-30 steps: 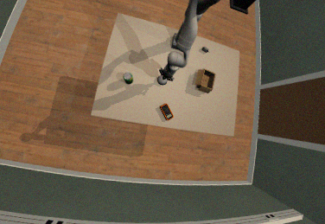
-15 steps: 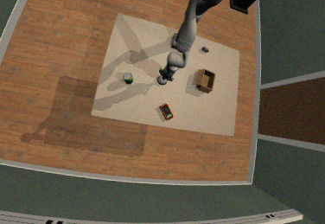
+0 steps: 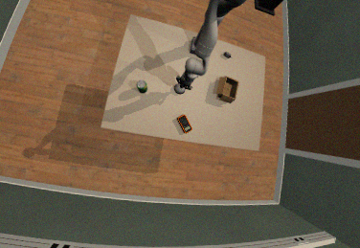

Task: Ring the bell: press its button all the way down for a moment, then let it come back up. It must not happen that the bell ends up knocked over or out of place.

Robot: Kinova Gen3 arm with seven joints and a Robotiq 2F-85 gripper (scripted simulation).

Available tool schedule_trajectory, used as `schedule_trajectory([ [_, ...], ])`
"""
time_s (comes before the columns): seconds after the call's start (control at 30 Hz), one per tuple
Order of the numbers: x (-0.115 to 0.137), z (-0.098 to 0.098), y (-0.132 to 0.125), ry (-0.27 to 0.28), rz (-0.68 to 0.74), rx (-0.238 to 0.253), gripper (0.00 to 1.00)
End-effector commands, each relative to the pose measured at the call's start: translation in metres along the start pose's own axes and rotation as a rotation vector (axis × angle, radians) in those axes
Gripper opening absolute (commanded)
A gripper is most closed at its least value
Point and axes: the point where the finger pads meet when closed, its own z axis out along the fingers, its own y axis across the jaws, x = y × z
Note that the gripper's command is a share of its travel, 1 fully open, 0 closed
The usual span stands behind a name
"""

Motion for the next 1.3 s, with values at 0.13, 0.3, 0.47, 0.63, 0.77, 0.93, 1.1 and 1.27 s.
schedule_trajectory([
  [0.13, 0.0005, 0.0016, -0.0001, -0.001, 0.0, 0.001, 0.1],
  [0.3, 0.0005, 0.0016, -0.0001, -0.001, 0.0, 0.001, 0.1],
  [0.47, 0.0005, 0.0016, -0.0001, -0.001, 0.0, 0.001, 0.1],
  [0.63, 0.0002, 0.0019, 0.0001, -0.002, 0.0, 0.0, 0.1],
  [0.77, -0.0001, 0.0029, 0.0003, -0.003, 0.0, 0.0, 0.1],
  [0.93, -0.0001, 0.0038, 0.0003, -0.003, 0.0, -0.001, 0.1],
  [1.1, 0.0002, 0.0047, 0.0001, -0.002, 0.0, 0.0, 0.1],
  [1.27, 0.0005, 0.0048, -0.0001, -0.001, 0.0, 0.001, 0.1],
])
